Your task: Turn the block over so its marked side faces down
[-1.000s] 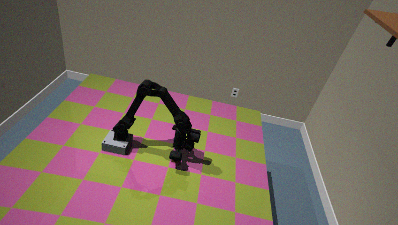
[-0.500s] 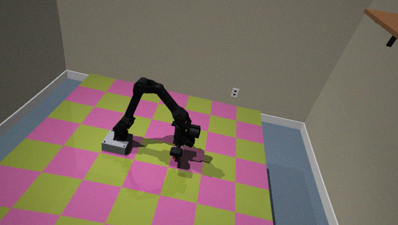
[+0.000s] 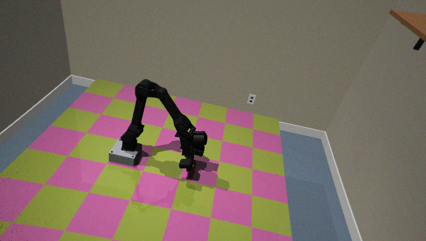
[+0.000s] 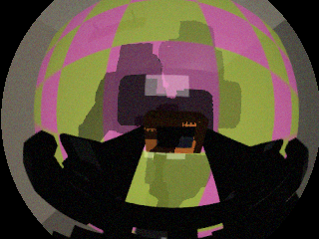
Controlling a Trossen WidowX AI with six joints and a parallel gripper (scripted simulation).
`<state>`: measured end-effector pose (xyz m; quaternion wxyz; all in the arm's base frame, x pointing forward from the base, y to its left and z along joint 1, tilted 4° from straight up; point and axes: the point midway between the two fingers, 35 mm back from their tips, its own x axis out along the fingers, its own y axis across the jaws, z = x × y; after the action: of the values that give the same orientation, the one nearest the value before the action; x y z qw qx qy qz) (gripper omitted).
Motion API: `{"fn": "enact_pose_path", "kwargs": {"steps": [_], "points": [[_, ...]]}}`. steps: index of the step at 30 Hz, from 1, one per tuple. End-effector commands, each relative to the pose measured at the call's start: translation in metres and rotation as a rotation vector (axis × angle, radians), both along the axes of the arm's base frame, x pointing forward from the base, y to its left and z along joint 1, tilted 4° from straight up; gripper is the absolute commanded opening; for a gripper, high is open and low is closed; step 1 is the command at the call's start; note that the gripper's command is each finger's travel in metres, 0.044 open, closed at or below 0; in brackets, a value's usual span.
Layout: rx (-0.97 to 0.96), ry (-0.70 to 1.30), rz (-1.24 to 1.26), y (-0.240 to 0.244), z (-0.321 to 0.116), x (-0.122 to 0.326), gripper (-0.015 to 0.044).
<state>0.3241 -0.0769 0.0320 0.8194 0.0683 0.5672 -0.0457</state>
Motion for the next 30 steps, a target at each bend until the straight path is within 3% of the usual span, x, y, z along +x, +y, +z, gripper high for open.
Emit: {"fn": "enact_pose_path", "kwargs": {"steps": [1, 18, 30], "points": [[-0.004, -0.065, -0.007, 0.001, -0.002, -0.003, 0.0000], [-0.040, -0.288, -0.017, 0.003, 0.000, -0.010, 0.0000], [-0.067, -0.423, -0.034, -0.002, -0.023, 0.005, 0.0000]]}}
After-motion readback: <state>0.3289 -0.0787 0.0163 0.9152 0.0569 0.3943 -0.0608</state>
